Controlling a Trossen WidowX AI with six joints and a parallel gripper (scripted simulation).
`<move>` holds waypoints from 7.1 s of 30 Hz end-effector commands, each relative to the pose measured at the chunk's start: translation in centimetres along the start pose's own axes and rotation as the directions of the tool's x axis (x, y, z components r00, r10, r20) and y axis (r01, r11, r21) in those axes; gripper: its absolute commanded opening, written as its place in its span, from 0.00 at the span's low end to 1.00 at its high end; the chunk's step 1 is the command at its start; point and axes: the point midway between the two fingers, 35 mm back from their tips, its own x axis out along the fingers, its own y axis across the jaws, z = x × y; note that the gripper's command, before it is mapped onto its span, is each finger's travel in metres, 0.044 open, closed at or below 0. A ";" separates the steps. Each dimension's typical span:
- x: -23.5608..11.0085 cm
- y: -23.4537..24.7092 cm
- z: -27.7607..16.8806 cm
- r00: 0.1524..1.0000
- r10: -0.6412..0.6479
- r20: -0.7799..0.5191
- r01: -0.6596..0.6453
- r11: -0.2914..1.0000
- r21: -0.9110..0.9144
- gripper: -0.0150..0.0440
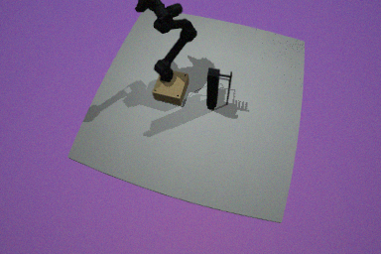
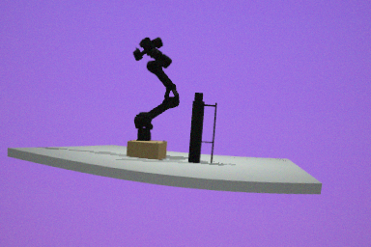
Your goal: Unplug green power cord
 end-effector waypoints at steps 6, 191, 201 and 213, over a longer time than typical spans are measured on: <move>0.1 0.1 1.6 0.998 -0.015 0.061 0.015 1.000 0.001 0.67; -50.6 4.7 -27.9 -0.467 0.597 -0.653 0.642 0.736 0.214 0.53; -50.8 4.9 -28.2 -0.467 0.597 -0.653 0.642 0.736 0.214 0.53; -50.7 4.6 -28.1 -0.469 0.592 -0.655 0.642 0.738 0.207 0.27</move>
